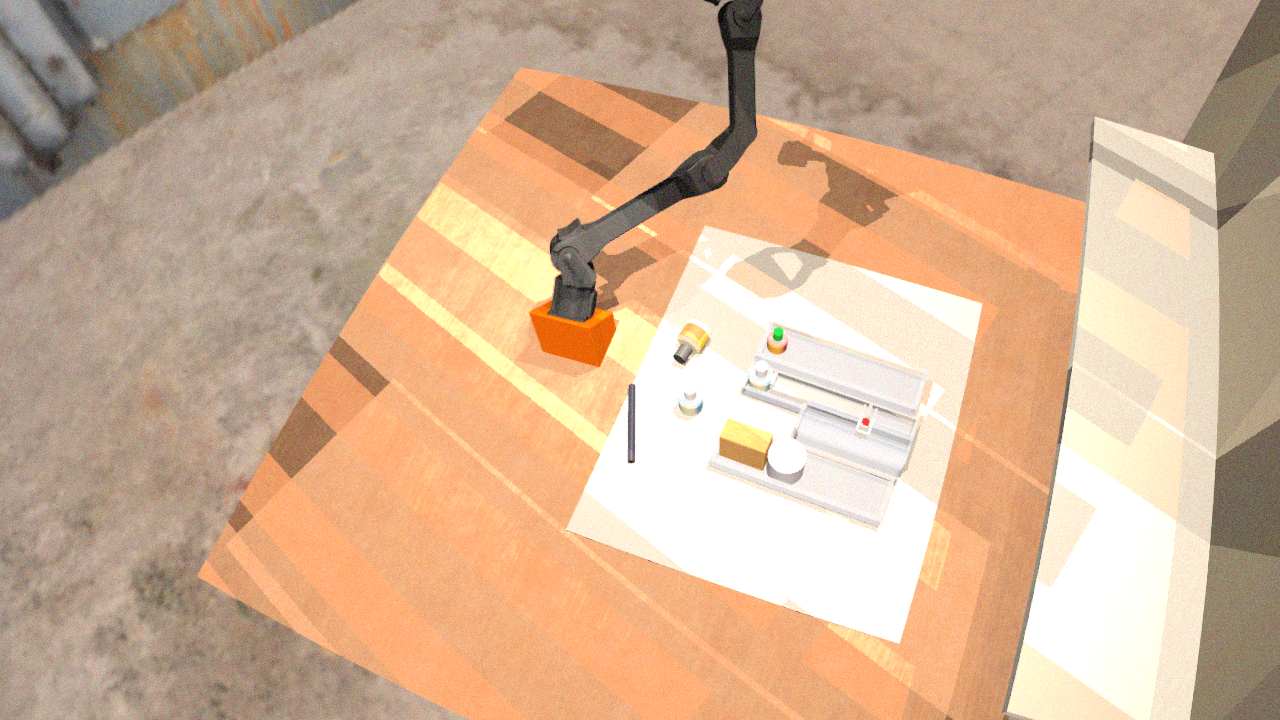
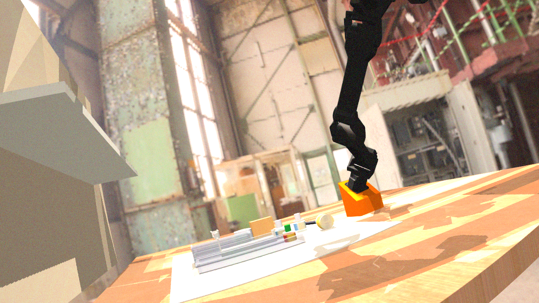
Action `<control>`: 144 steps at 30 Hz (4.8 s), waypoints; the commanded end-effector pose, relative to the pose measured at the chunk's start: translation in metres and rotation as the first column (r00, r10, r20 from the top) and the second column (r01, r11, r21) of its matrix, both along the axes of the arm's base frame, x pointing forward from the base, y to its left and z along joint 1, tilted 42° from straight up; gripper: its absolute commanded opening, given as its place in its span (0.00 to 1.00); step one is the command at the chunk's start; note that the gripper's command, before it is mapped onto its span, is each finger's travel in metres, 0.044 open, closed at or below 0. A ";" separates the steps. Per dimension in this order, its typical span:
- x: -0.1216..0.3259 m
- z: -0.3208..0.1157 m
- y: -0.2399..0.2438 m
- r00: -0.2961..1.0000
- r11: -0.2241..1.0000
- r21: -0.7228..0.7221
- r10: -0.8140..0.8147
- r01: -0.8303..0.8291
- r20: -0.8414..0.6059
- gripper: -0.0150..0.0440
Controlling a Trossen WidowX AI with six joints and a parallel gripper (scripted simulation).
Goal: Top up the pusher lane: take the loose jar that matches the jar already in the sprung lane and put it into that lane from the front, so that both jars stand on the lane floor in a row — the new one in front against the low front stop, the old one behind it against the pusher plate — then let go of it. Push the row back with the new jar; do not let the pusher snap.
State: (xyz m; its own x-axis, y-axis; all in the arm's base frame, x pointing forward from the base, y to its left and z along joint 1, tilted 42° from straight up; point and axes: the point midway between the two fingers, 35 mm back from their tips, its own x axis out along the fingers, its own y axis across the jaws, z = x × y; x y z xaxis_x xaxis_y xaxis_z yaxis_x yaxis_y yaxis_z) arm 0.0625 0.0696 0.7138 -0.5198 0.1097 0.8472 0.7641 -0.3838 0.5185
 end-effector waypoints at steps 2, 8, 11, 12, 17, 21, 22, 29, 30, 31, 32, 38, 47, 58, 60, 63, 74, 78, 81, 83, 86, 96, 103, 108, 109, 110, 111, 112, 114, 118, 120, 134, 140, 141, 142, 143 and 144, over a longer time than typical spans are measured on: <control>-0.011 -0.001 -0.005 1.000 1.000 0.015 0.015 -0.016 0.020 1.00; -0.090 -0.012 -0.048 0.978 0.980 0.153 0.098 -0.127 0.185 1.00; -0.121 -0.021 -0.070 0.960 0.957 0.227 0.122 -0.182 0.253 1.00; -0.131 -0.025 -0.080 0.951 0.944 0.254 0.136 -0.209 0.277 1.00; -0.168 -0.046 -0.124 0.911 0.873 0.367 0.180 -0.322 0.371 1.00; -0.196 -0.071 -0.170 0.875 0.782 0.472 0.185 -0.407 0.448 1.00; -0.202 -0.077 -0.182 0.867 0.755 0.498 0.185 -0.426 0.463 1.00; -0.219 -0.131 -0.265 0.824 0.524 0.656 0.182 -0.543 0.537 1.00; -0.219 -0.137 -0.273 0.821 0.498 0.669 0.182 -0.552 0.541 1.00; -0.218 -0.143 -0.281 0.814 0.468 0.678 0.187 -0.566 0.550 1.00; -0.216 -0.151 -0.292 0.805 0.431 0.689 0.194 -0.583 0.561 1.00; -0.192 -0.207 -0.354 0.747 0.161 0.733 0.232 -0.661 0.622 1.00; -0.133 -0.296 -0.422 0.700 -0.247 0.743 0.249 -0.622 0.669 1.00; -0.016 -0.437 -0.458 0.645 -0.760 0.581 0.292 -0.292 0.706 1.00; 0.007 -0.463 -0.455 0.631 -0.824 0.529 0.303 -0.203 0.714 1.00; 0.041 -0.499 -0.443 0.604 -0.894 0.441 0.311 -0.075 0.734 1.00; 0.133 -0.619 -0.351 0.509 -0.891 0.079 0.326 0.447 0.797 1.00; 0.152 -0.657 -0.298 0.468 -0.772 -0.070 0.307 0.631 0.829 1.00; 0.159 -0.681 -0.255 0.442 -0.651 -0.170 0.280 0.740 0.852 1.00; 0.160 -0.694 -0.226 0.429 -0.555 -0.232 0.254 0.798 0.867 1.00; 0.156 -0.709 -0.182 0.418 -0.403 -0.313 0.206 0.860 0.885 1.00; 0.160 -0.733 -0.151 0.418 -0.332 -0.345 0.181 0.878 0.890 1.00; 0.160 -0.742 -0.145 0.417 -0.331 -0.344 0.180 0.879 0.891 1.00; 0.161 -0.753 -0.135 0.416 -0.331 -0.344 0.180 0.879 0.891 1.00; 0.161 -0.753 -0.135 0.416 -0.331 -0.344 0.180 0.879 0.891 1.00; 0.161 -0.753 -0.135 0.416 -0.331 -0.344 0.180 0.879 0.891 1.00; 0.161 -0.754 -0.135 0.416 -0.331 -0.344 0.180 0.879 0.891 1.00; 0.161 -0.754 -0.135 0.416 -0.331 -0.344 0.180 0.879 0.891 1.00; 0.162 -0.756 -0.133 0.416 -0.331 -0.344 0.180 0.879 0.891 1.00; 0.162 -0.761 -0.129 0.416 -0.331 -0.344 0.180 0.879 0.891 1.00; 0.163 -0.764 -0.127 0.416 -0.331 -0.344 0.180 0.879 0.891 1.00; 0.164 -0.776 -0.116 0.416 -0.331 -0.344 0.179 0.879 0.892 0.91; 0.164 -0.776 -0.116 0.416 -0.331 -0.344 0.179 0.879 0.892 0.64; 0.164 -0.776 -0.116 0.416 -0.331 -0.344 0.179 0.879 0.892 0.60; 0.164 -0.776 -0.116 0.416 -0.331 -0.344 0.179 0.879 0.892 0.56; 0.164 -0.776 -0.116 0.416 -0.331 -0.344 0.179 0.879 0.892 0.54; 0.164 -0.776 -0.116 0.416 -0.331 -0.344 0.179 0.879 0.892 0.53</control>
State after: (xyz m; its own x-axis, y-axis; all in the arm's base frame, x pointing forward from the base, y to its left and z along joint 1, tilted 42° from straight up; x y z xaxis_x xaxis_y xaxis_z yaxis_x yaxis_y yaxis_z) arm 0.2260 -0.0464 -0.0618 0.0756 0.6540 -0.7527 0.0954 0.7467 0.6583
